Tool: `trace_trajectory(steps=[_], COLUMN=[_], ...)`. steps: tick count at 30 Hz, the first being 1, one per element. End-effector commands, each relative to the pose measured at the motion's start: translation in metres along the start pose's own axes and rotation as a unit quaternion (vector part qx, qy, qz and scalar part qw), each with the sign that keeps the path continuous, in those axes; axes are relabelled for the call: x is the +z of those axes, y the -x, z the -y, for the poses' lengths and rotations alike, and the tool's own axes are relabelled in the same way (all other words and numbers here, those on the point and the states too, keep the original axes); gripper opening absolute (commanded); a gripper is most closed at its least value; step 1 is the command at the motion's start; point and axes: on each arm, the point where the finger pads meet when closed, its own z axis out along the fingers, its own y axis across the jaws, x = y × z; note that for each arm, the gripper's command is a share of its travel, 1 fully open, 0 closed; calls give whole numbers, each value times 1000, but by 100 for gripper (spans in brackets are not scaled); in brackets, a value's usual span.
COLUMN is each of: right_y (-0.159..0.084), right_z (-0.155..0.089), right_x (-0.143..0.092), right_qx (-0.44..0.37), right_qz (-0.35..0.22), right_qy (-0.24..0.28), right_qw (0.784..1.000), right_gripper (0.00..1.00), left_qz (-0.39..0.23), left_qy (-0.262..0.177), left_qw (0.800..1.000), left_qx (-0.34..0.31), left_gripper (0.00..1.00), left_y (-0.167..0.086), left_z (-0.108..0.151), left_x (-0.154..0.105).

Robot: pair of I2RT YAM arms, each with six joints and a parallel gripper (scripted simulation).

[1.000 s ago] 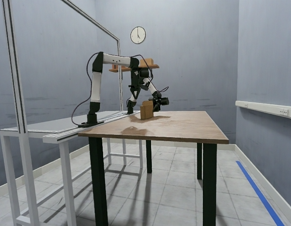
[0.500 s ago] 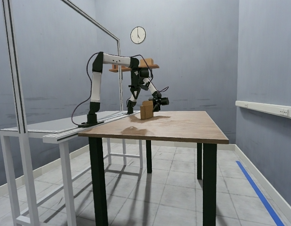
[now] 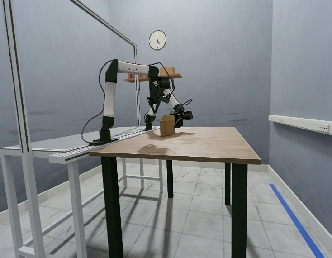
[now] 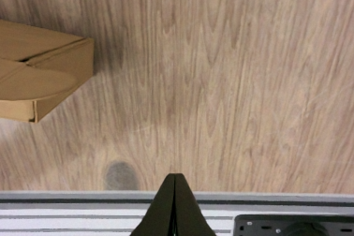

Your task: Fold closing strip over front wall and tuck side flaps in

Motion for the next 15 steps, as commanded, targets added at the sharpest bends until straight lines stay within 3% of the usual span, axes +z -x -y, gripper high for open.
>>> trace_trajectory(steps=[1,7,8,15], right_y=[0,0,2,7], right_z=[1,1,-9,-54], right_x=[-5,-5,-2,5], right_qx=[2,2,-23,-18], right_qz=[6,6,1,1], right_qy=[3,3,-4,-5], right_qw=[1000,1000,1000,1000], right_gripper=[1,1,54,54], left_qz=[1,1,1,1], left_qy=[3,3,3,3], left_qw=[1000,1000,1000,1000], left_qx=[11,11,11,11], left_gripper=[45,45,45,45], left_y=[8,8,8,8], left_z=[-3,-3,-3,-3], left_x=[-1,-1,-1,-1])
